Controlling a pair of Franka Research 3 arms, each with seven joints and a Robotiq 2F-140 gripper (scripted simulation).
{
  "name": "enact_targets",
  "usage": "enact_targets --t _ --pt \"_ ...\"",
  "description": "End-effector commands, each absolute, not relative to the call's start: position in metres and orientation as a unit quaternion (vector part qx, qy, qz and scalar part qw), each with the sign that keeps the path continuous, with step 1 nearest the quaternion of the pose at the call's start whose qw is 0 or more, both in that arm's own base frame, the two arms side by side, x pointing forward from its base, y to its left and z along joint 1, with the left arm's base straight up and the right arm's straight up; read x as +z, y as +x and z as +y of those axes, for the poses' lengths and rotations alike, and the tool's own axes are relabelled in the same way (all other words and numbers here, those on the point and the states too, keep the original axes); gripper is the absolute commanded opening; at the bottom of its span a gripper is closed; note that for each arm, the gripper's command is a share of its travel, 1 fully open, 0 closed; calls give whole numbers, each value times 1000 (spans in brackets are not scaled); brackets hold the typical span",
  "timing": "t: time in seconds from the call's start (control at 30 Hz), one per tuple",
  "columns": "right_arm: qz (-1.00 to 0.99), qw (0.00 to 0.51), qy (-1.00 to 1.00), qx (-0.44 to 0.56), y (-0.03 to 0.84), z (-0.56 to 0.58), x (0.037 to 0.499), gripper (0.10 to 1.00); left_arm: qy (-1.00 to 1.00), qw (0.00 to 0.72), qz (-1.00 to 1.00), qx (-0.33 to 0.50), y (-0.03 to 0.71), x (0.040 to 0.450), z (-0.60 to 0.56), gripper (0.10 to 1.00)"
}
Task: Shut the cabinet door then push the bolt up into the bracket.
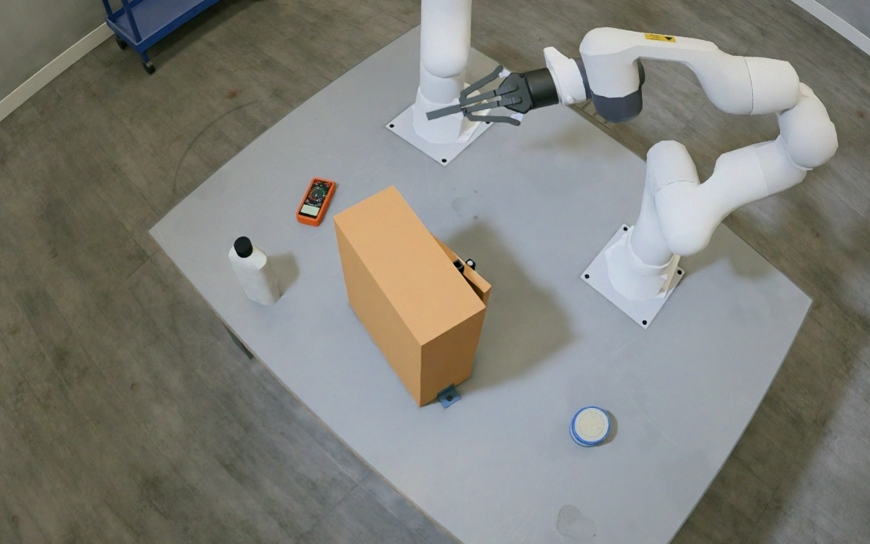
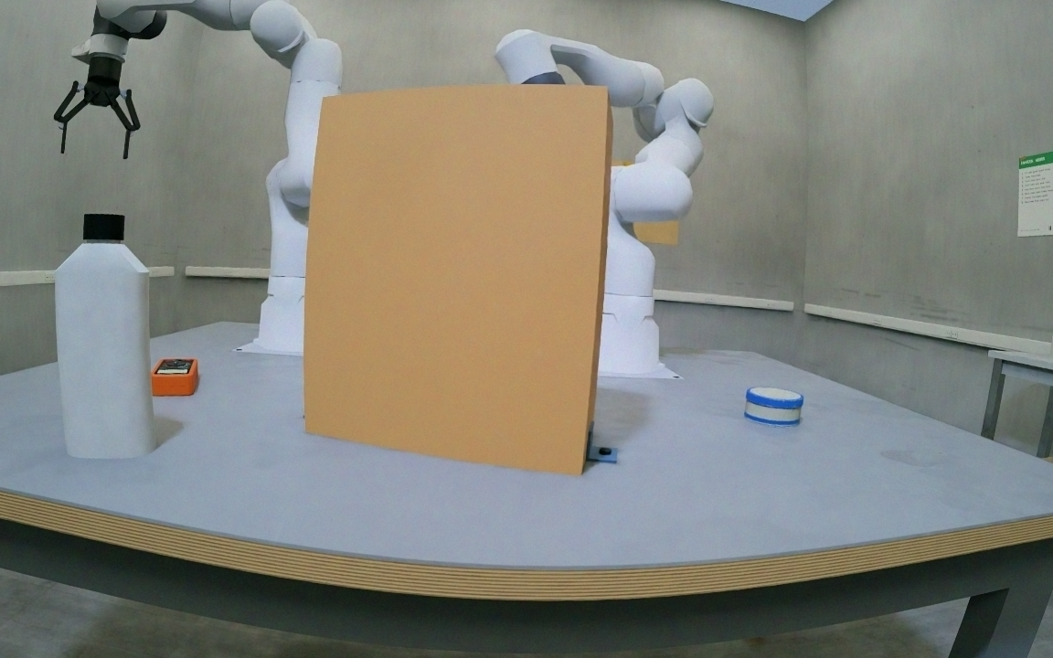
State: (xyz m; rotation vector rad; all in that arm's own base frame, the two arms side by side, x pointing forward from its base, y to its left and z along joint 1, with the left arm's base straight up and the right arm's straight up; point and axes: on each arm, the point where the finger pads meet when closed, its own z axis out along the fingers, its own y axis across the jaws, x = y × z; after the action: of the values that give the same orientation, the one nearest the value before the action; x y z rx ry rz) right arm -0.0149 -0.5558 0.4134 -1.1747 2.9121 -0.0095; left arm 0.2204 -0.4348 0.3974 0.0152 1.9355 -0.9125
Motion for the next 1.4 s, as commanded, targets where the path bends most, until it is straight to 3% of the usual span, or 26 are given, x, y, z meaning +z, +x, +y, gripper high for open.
enact_targets --t 0.0,1.37 --pt "927 1 -374 -3 -15 -556 413 1000 33 494 802 -335 224 390 -427 99" --pt "927 1 -374 -3 -15 -556 413 1000 51 509 840 -183 254 313 -336 99"
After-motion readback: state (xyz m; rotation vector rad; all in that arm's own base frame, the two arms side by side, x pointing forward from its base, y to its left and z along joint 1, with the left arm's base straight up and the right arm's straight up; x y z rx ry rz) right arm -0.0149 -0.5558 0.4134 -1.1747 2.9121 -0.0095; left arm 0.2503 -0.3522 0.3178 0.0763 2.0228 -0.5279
